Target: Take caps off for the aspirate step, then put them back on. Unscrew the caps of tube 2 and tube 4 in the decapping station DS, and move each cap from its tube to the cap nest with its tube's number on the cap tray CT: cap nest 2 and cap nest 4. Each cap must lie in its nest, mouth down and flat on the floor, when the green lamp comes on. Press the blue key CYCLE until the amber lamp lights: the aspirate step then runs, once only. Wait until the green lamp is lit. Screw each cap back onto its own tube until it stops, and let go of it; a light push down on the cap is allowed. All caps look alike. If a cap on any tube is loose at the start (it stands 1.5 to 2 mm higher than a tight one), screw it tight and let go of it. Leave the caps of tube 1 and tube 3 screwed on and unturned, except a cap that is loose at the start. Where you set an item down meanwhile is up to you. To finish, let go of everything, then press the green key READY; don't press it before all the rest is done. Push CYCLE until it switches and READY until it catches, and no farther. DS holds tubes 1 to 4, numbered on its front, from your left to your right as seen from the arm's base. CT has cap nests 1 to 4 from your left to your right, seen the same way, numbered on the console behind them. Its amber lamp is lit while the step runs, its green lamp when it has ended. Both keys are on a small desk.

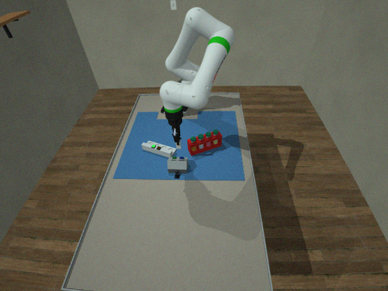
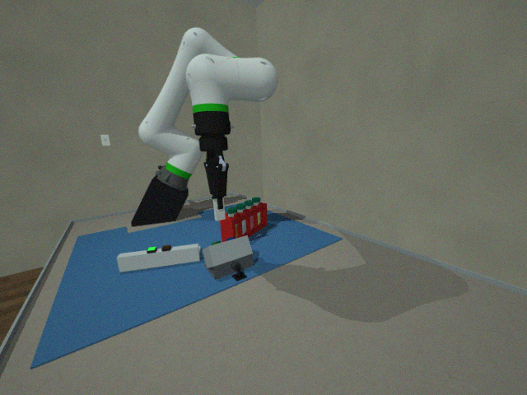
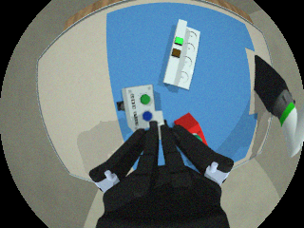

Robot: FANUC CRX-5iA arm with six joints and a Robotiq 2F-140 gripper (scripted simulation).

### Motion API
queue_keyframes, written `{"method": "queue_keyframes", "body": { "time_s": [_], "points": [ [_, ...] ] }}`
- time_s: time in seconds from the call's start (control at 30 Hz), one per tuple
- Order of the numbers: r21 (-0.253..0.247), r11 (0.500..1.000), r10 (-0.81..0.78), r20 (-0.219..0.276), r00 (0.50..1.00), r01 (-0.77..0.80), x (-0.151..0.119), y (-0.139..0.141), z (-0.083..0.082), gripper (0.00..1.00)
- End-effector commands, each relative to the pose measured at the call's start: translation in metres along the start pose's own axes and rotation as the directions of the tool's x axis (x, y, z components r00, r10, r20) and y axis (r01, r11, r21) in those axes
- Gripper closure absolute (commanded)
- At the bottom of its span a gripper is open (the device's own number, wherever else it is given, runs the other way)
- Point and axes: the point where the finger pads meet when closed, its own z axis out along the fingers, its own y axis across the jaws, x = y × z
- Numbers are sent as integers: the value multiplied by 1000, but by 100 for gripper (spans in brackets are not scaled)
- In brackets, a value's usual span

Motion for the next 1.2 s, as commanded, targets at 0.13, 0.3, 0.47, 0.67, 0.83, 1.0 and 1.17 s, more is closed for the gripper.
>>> {"method": "queue_keyframes", "body": {
  "time_s": [0.13, 0.3, 0.47, 0.67, 0.83, 1.0, 1.17],
  "points": [
    [-1, 1000, 0, 1, 1000, 0, 30, -28, 24, 100],
    [-1, 1000, 0, 1, 1000, 0, 30, -28, 24, 100],
    [-1, 1000, 0, 1, 1000, 0, 30, -28, 30, 100],
    [-1, 1000, 0, 1, 1000, 0, 30, -28, 42, 100],
    [-1, 1000, 0, 1, 1000, 0, 30, -28, 42, 100],
    [-1, 1000, 0, 1, 1000, 0, 30, -28, 42, 100],
    [-1, 1000, 0, 1, 1000, 0, 30, -28, 44, 100]
  ]
}}
